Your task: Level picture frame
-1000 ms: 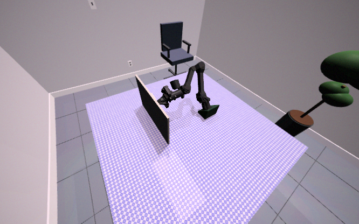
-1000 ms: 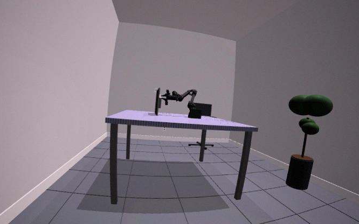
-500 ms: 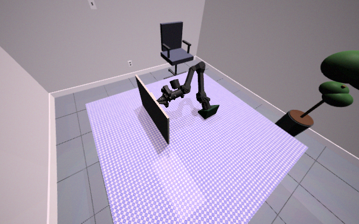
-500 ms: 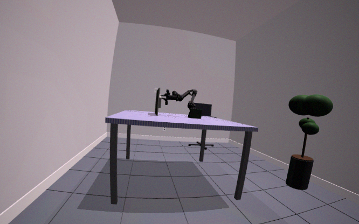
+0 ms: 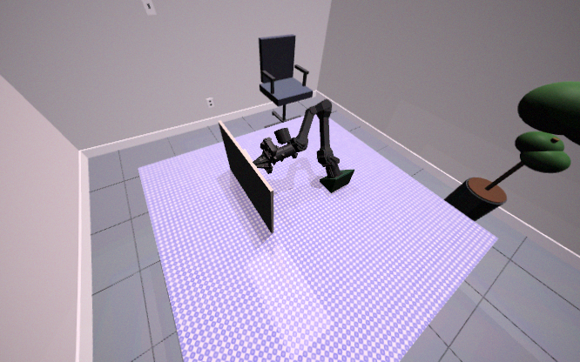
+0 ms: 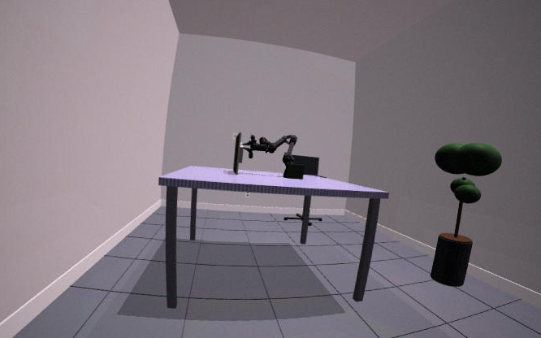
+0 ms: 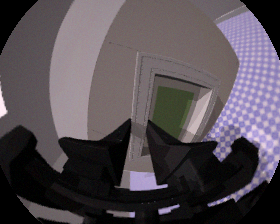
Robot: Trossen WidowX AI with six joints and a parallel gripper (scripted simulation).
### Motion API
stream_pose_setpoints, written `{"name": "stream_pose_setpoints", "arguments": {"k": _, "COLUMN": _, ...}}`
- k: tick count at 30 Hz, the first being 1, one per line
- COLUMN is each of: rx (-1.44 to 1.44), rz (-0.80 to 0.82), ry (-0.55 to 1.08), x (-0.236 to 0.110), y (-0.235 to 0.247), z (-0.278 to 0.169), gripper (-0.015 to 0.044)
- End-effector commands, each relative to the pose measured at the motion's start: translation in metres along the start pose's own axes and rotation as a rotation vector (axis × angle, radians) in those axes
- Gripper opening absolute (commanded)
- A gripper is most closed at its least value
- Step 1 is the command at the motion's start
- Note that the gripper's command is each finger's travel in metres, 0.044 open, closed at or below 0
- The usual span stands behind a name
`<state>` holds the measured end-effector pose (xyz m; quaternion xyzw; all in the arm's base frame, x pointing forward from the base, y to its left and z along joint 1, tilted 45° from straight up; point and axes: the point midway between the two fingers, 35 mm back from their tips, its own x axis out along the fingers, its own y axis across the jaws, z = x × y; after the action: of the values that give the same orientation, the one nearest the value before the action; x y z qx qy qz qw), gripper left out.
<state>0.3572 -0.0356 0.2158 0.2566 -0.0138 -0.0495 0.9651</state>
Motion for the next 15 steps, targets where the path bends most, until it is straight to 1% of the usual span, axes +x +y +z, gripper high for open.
{"name": "stream_pose_setpoints", "arguments": {"k": 1, "rx": 0.003, "rz": 0.01, "ry": -0.009, "x": 0.0002, "y": 0.0029, "z": 0.0037, "gripper": 0.0}}
{"name": "stream_pose_setpoints", "arguments": {"k": 15, "rx": 0.003, "rz": 0.01, "ry": -0.009, "x": 0.0003, "y": -0.0006, "z": 0.0036, "gripper": 0.0}}
